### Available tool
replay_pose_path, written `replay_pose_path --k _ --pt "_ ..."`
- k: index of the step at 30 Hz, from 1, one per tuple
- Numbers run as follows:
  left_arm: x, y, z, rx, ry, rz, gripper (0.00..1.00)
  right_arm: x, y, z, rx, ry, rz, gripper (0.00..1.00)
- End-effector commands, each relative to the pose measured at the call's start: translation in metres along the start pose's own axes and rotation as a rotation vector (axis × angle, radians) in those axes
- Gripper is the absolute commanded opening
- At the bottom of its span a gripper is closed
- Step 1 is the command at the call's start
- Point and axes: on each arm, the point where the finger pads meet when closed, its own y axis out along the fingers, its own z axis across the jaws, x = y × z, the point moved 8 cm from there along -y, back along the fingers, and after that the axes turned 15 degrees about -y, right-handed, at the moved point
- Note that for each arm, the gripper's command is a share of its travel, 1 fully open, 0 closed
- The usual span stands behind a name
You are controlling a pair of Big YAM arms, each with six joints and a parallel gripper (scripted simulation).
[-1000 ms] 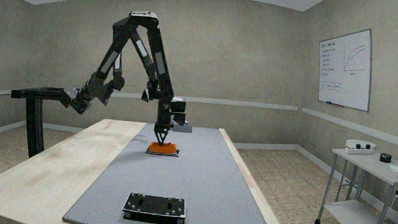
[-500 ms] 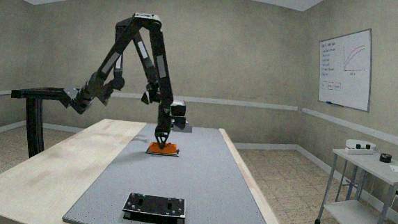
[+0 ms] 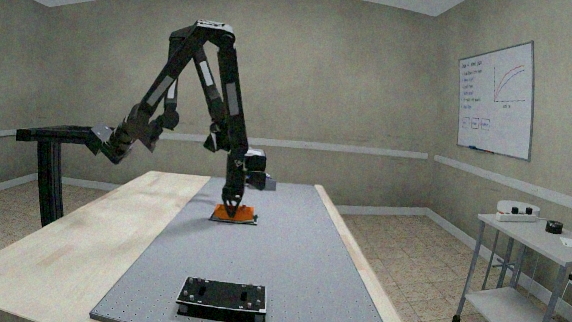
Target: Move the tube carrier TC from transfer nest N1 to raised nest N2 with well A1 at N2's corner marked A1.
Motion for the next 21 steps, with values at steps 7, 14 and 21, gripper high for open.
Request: replay_pose_path --k 7,14,21 --pt "0.010 -0.002 0.009 0.030 -0.010 -0.025 1.00 0.007 -0.042 0.002 0.005 0.010 -0.030 0.84" --pt "0.010 -0.002 0.009 0.030 -0.010 -0.025 1.00 0.014 -0.105 0.000 0.008 0.022 -0.047 0.84" --pt "0.009 -0.002 0.008 0.024 -0.006 -0.022 1.00 -0.002 -0.098 -0.036 -0.011 -0.040 -0.021 0.84"
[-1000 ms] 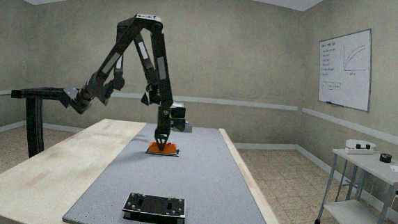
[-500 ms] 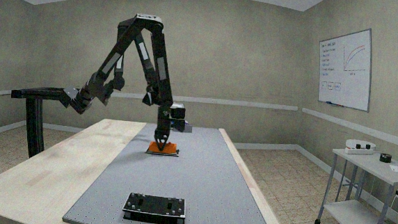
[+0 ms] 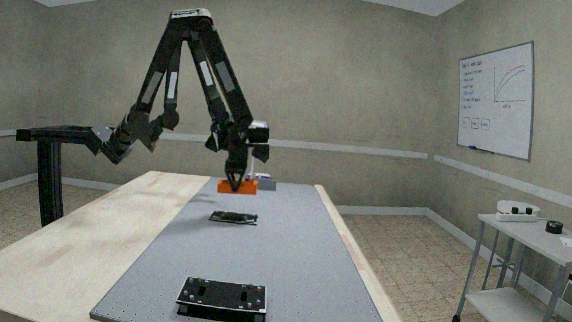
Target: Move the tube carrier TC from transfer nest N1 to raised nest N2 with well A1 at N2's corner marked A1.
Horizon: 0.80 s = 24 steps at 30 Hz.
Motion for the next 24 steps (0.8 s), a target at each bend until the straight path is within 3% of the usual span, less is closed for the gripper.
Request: replay_pose_path --k 1,3,9,18,24 --pt "0.007 -0.001 0.004 0.008 0.020 -0.009 1.00 -0.007 -0.007 -0.038 -0.015 -0.032 0.011 0.84" --pt "0.007 -0.001 0.004 0.008 0.020 -0.009 1.00 -0.007 -0.007 -0.038 -0.015 -0.032 0.011 0.84" --pt "0.006 0.007 -0.004 -0.010 -0.017 -0.016 1.00 -0.020 -0.008 -0.092 -0.019 -0.038 0.012 0.84" --pt "0.014 0.055 -0.026 -0.066 0.002 -0.020 1.00 -0.028 -0.015 -0.179 -0.033 -0.032 -0.005 0.84" --pt "0.021 0.079 -0.038 -0.090 0.030 -0.023 1.00 -0.037 -0.017 -0.214 -0.037 -0.033 -0.003 0.84"
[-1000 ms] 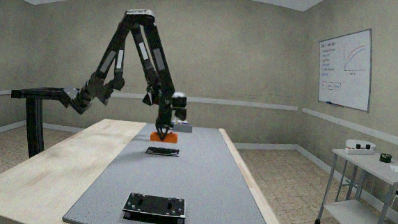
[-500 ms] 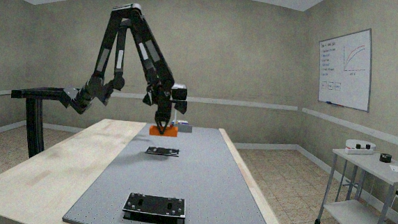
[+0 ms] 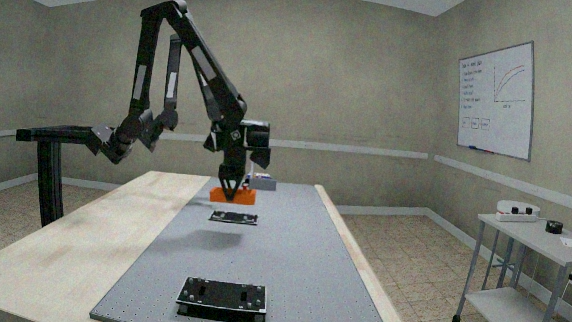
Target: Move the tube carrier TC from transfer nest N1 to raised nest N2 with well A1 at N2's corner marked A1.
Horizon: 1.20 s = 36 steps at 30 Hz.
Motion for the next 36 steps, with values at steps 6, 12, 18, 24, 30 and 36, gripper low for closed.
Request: replay_pose_path --k 6,12,18,24,30,36 --pt "0.031 0.076 -0.016 -0.050 0.055 -0.045 1.00 -0.007 0.000 -0.101 0.003 -0.057 -0.009 0.84" --pt "0.041 0.117 -0.032 -0.087 0.092 -0.050 1.00 -0.018 0.004 -0.146 0.007 -0.056 -0.001 0.84" --pt "0.054 0.164 -0.051 -0.131 0.133 -0.055 1.00 -0.029 0.004 -0.195 0.007 -0.053 0.000 0.84" --pt "0.070 0.225 -0.076 -0.186 0.199 -0.059 1.00 -0.043 0.005 -0.257 0.007 -0.048 0.000 0.84" --pt "0.083 0.269 -0.094 -0.227 0.238 -0.063 1.00 -0.052 0.005 -0.298 0.007 -0.044 -0.001 0.84" --pt "0.102 0.353 -0.129 -0.307 0.312 -0.061 1.00 -0.065 0.005 -0.358 0.007 -0.038 -0.001 0.84"
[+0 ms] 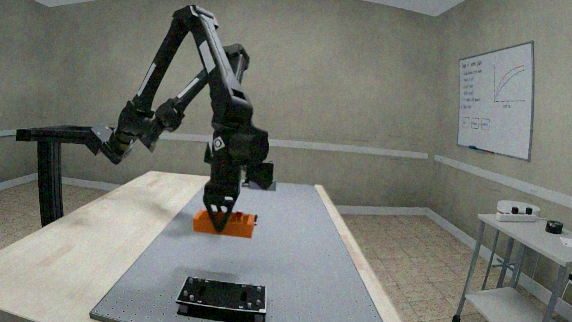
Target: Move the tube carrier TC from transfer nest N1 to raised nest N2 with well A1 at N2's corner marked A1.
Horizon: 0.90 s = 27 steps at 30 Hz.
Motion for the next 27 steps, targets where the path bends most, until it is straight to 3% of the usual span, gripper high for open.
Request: replay_pose_path --k 1,9,11,18,27 --pt "0.036 0.094 0.002 -0.065 0.090 -0.040 1.00 -0.002 -0.005 -0.073 -0.010 -0.039 -0.001 0.84" --pt "0.062 0.175 -0.004 -0.138 0.151 -0.055 1.00 -0.017 -0.006 -0.143 -0.011 -0.031 -0.002 0.84" --pt "0.062 0.175 -0.004 -0.138 0.151 -0.055 1.00 -0.017 -0.006 -0.143 -0.011 -0.031 -0.002 0.84" --pt "0.085 0.246 -0.010 -0.198 0.200 -0.067 1.00 -0.028 0.001 -0.195 -0.014 -0.022 -0.006 0.84" --pt "0.093 0.270 -0.012 -0.218 0.205 -0.073 1.00 -0.019 0.026 -0.203 -0.012 -0.028 -0.017 0.84"
